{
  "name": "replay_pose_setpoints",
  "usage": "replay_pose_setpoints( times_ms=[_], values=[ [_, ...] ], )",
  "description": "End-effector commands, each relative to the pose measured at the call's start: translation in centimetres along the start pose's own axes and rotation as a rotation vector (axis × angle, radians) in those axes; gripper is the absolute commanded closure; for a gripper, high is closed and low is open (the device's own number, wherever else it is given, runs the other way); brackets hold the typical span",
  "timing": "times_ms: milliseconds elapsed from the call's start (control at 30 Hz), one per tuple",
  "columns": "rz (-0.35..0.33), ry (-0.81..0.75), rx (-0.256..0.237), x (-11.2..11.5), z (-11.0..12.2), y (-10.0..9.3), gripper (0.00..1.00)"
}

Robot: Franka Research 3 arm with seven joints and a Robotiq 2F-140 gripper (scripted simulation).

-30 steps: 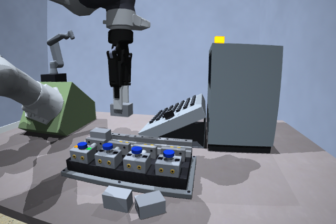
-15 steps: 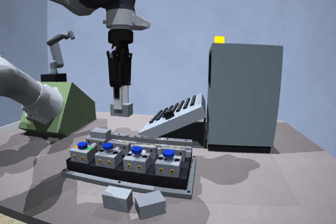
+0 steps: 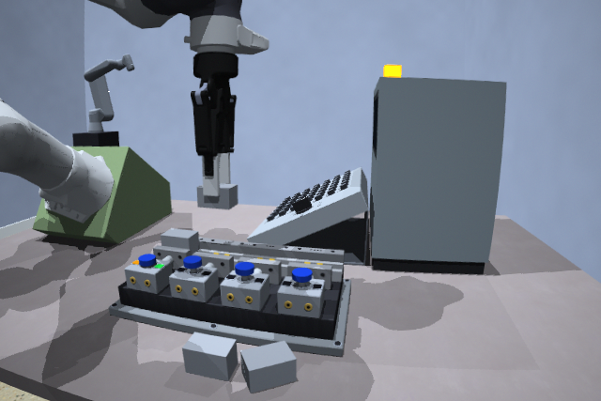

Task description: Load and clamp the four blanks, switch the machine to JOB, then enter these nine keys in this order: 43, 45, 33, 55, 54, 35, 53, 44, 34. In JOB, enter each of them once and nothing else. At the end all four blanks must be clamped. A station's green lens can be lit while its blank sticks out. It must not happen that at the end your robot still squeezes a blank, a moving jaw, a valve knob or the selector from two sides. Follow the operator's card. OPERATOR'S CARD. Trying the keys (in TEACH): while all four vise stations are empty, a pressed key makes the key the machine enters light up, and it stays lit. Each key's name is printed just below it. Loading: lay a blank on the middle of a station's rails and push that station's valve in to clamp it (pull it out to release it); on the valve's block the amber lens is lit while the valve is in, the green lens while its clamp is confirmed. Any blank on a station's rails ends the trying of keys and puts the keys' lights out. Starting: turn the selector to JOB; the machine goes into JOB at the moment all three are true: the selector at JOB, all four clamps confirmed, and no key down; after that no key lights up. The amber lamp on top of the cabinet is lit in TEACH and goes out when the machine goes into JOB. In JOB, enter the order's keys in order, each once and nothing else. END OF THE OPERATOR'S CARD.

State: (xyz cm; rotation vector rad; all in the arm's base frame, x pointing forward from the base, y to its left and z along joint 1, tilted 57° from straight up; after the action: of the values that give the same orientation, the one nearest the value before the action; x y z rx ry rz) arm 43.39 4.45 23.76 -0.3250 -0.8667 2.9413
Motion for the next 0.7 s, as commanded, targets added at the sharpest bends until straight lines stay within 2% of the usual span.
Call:
replay_pose_setpoints(
  times_ms=[0,667],
  values=[
    [0.004,-0.006,-0.003,0.01,-0.16,-0.28,1.00],
    [0.004,-0.007,-0.003,0.01,-0.16,0.26,1.00]
  ],
)
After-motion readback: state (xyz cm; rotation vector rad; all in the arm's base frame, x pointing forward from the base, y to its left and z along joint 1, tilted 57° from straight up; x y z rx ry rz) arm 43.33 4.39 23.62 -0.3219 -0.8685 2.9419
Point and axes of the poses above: the point where the finger pads meet when closed, its own y axis out along the fingers, its own z axis across the jaws, x = y × z, the point moved 8 cm from there along -y, back along the fingers, and after that the axes turned 9 degrees about y, right-handed, at the moved point
